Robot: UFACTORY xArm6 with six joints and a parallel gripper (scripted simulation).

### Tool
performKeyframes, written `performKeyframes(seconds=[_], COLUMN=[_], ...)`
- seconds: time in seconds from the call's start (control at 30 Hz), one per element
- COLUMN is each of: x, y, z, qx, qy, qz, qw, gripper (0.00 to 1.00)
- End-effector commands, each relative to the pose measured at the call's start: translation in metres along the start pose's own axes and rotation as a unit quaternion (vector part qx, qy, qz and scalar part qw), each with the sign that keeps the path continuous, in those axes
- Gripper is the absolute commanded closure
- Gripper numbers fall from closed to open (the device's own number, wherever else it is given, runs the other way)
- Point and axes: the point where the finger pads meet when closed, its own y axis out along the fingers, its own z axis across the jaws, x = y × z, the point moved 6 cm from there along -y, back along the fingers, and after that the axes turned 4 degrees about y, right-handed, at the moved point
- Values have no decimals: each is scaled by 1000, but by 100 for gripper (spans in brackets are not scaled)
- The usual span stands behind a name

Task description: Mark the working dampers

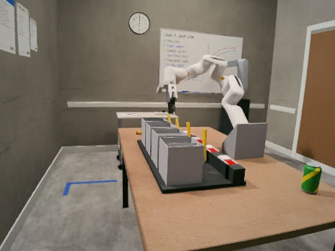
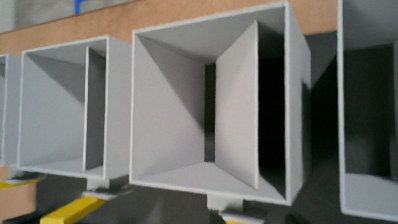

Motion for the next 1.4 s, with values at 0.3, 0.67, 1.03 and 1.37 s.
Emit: performKeyframes(seconds=[0.3, 0.67, 1.03, 1.37], x=[-60, -75, -75, -75], y=[9, 12, 12, 12], z=[-91, -116, -116, -116], qx=[193, 240, 240, 240], qy=[2, 1, 1, 1], qz=[-7, -3, -3, -3], qw=[981, 971, 971, 971], gripper=[61, 61, 61, 61])
